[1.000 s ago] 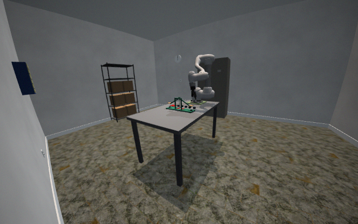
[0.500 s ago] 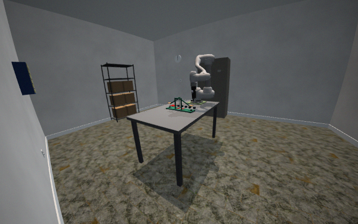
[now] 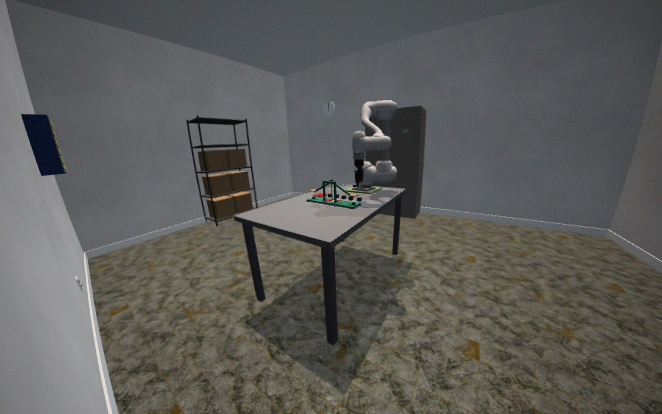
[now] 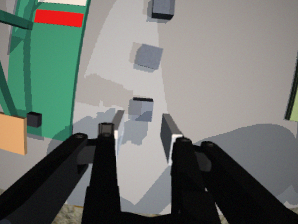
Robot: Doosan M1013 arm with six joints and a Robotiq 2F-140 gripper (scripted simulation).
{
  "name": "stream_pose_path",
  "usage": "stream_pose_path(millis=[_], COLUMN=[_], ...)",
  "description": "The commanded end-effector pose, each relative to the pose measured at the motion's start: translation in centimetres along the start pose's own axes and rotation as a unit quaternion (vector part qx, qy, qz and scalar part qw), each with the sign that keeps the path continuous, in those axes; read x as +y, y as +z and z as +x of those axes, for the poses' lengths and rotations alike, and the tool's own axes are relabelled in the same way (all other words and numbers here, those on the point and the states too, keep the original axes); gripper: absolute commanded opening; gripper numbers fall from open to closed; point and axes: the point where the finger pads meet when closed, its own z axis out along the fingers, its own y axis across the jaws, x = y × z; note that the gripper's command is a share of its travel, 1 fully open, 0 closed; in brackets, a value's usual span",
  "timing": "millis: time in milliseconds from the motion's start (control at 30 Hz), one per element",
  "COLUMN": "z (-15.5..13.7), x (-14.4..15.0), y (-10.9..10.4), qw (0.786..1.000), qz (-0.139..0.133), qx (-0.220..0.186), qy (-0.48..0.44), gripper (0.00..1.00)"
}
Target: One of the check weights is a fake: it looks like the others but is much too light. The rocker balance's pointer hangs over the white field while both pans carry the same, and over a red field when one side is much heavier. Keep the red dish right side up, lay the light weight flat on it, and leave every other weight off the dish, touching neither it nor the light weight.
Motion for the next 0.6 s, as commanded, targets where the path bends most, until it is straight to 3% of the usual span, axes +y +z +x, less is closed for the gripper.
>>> stream_pose_path(millis=[0, 567], z=[0.0, -0.01], x=[0.0, 0.0], y=[0.0, 0.2], qw=[1.0, 1.0], qz=[0.0, 0.0], qx=[0.0, 0.0], qy=[0.0, 0.0], gripper=[0.35, 0.35])
